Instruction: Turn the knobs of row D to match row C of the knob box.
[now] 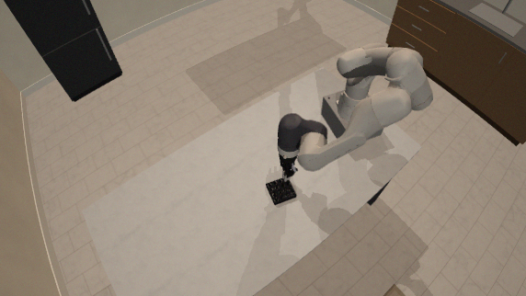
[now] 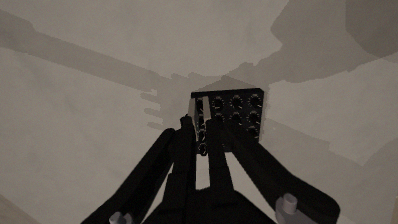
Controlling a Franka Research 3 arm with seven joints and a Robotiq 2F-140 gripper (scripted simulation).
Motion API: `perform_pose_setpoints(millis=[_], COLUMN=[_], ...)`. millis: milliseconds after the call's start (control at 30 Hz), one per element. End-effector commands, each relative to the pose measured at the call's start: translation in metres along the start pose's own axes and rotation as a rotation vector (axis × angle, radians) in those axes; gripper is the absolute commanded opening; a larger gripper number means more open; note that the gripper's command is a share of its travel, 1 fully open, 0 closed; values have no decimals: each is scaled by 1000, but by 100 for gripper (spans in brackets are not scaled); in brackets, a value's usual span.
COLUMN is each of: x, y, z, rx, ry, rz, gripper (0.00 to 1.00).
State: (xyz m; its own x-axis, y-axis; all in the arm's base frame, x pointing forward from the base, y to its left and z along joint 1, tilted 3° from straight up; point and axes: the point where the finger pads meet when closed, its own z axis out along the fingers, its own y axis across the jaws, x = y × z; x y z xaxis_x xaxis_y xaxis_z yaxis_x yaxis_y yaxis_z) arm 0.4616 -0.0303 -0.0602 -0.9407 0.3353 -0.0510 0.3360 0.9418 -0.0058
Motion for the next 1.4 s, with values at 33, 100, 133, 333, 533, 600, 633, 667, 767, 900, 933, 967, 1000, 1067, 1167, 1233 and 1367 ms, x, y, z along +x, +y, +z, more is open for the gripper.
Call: perform_pose_setpoints(millis=[33, 100, 133, 333, 533, 600, 633, 667, 767, 900, 933, 967, 1000, 1067, 1167, 1233, 1367], x=[-1, -1, -1, -1, -1, -1, -1, -1, -1, -1, -1, -1, -1, -1, -1, -1, -1], y=[0, 0, 0, 0, 0, 0, 0, 0, 0, 0, 0, 0, 0, 0, 0, 0, 0], z=[1, 1, 1, 1, 1, 1, 1, 1, 1, 1, 1, 1, 1, 1, 1, 1, 1], rx=[-1, -1, -1, -1, -1, -1, 0, 0, 0, 0, 0, 0, 0, 0, 0, 0, 0], ry=[-3, -3, -3, -3, -3, -3, -3, -3, -3, -3, -3, -3, -3, -3, -3, -3, -3], rz=[-1, -1, -1, -1, -8, -14, -17, -22, -27, -55, -64, -74, -85, -109, -151, -183, -218], gripper=[5, 5, 5, 5, 5, 5, 5, 5, 5, 5, 5, 5, 5, 5, 5, 5, 5])
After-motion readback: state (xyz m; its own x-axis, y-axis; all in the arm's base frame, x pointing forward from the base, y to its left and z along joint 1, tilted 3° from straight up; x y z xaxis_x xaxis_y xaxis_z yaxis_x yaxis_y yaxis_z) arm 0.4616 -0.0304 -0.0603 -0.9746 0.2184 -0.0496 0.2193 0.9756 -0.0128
